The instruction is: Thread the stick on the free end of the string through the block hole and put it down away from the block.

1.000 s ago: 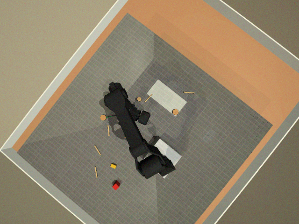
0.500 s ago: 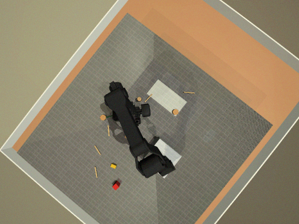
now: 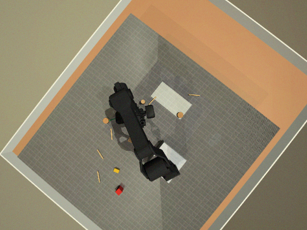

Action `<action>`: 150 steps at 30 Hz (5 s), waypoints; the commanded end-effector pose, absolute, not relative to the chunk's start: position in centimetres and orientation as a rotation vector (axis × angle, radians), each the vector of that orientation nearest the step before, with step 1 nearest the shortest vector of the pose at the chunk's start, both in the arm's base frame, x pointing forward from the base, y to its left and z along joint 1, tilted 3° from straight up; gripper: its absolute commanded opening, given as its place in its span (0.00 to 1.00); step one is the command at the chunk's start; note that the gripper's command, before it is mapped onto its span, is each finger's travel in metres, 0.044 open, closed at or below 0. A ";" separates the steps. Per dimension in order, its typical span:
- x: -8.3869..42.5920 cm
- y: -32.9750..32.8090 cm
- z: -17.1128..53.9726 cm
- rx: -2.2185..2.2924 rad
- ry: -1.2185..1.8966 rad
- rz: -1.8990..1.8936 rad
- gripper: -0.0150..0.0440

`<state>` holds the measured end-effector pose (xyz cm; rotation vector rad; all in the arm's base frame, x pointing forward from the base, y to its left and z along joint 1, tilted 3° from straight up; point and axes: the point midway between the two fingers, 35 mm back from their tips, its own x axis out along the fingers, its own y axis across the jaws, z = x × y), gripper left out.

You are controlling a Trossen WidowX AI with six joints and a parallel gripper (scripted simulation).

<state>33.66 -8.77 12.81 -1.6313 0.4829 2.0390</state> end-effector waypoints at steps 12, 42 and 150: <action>34.7 -9.9 13.0 -1.455 0.657 1.797 0.25; 36.0 -10.2 11.9 -1.303 0.835 1.547 0.25; 39.5 -10.6 5.5 -1.525 1.005 1.358 0.25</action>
